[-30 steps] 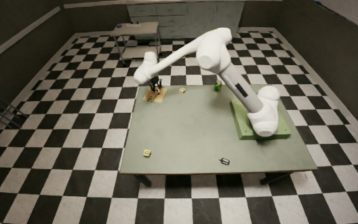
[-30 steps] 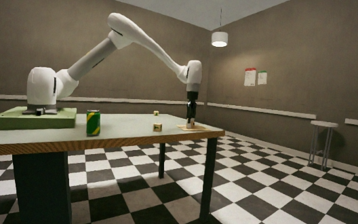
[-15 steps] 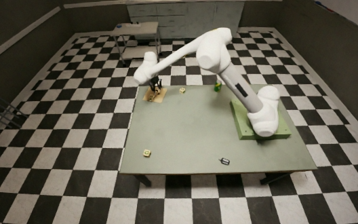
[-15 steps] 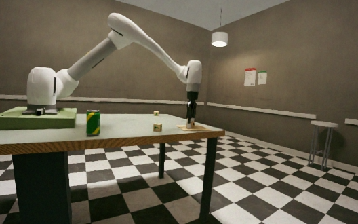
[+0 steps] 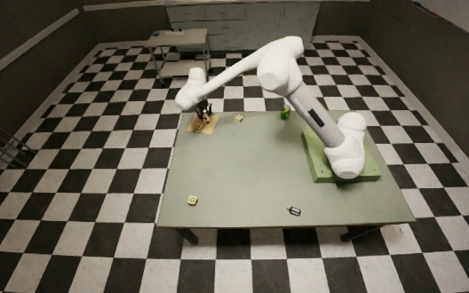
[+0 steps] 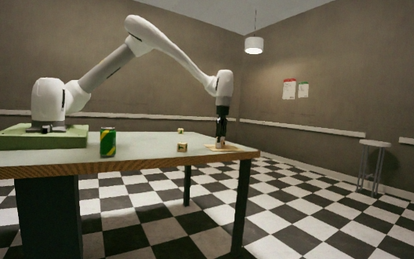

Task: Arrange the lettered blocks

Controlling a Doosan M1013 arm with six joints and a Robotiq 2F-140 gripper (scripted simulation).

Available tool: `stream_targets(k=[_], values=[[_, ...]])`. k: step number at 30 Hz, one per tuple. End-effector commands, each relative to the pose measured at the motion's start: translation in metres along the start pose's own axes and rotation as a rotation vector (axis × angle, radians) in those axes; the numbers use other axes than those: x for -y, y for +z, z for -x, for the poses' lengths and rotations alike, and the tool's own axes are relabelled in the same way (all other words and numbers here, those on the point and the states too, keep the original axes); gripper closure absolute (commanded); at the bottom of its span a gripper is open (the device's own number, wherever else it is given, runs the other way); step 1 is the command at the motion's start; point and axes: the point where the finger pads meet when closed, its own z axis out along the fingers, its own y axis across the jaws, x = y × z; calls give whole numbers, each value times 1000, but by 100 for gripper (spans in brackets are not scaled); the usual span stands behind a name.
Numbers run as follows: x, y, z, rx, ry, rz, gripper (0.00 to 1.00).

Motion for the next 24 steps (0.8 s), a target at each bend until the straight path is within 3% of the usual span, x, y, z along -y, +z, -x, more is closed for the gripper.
stream_targets(k=[1,6,11,13,19,24], values=[[0,-1,0,1,0,1,67],[0,-11,0,1,0,1,67],[0,-41,0,1,0,1,67],[0,-41,0,1,0,1,67],[0,-85,0,1,0,1,67],[0,-100,0,1,0,1,67]])
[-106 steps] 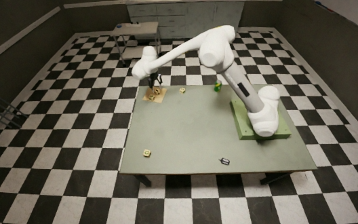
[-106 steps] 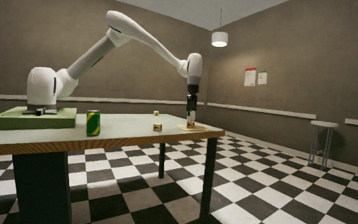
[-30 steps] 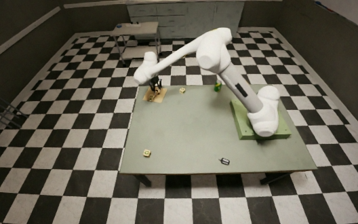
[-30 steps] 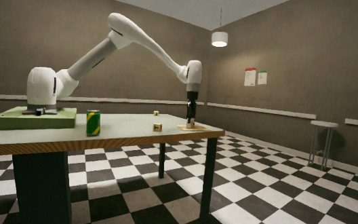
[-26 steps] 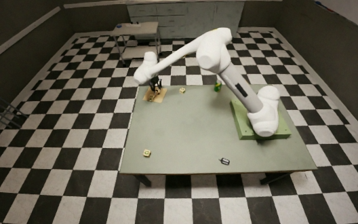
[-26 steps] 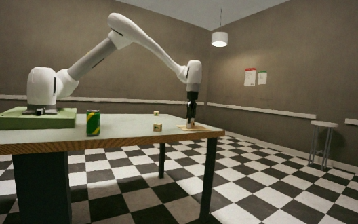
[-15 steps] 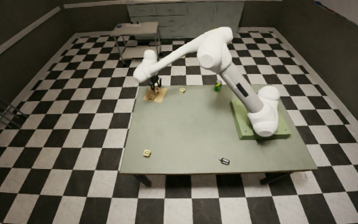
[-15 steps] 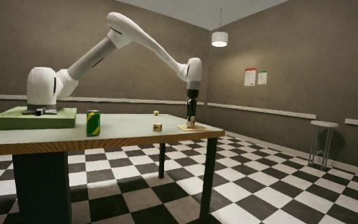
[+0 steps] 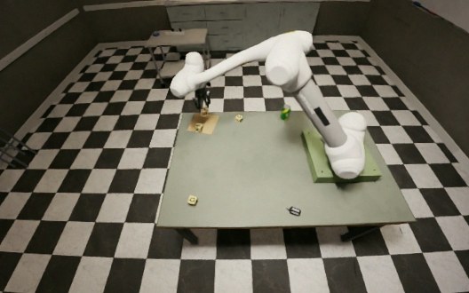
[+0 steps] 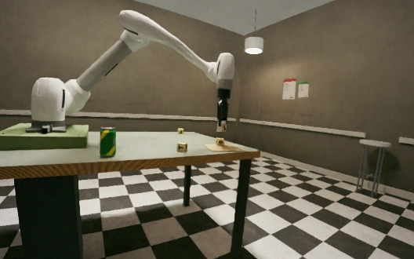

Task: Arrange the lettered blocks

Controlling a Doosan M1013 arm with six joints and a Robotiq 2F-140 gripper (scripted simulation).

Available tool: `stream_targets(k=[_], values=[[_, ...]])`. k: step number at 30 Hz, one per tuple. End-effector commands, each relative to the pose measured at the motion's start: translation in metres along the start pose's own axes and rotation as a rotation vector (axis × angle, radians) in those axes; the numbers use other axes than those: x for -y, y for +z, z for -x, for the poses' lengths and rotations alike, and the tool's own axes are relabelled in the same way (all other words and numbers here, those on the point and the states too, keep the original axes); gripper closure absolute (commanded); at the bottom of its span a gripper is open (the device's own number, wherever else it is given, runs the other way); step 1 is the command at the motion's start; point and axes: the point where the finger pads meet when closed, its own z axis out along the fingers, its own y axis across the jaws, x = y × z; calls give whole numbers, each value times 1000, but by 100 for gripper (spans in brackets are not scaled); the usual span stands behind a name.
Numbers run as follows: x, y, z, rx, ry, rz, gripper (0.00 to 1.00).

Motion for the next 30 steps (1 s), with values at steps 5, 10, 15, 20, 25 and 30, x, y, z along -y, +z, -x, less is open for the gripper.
stream_targets(k=[5,10,15,20,25,30], values=[[0,-4,0,1,0,1,67],[0,-4,0,1,0,1,67],[0,-4,0,1,-13,1,67],[0,-4,2,1,-92,1,67],[1,-5,3,1,-188,1,67],[3,-5,6,1,-383,1,67]])
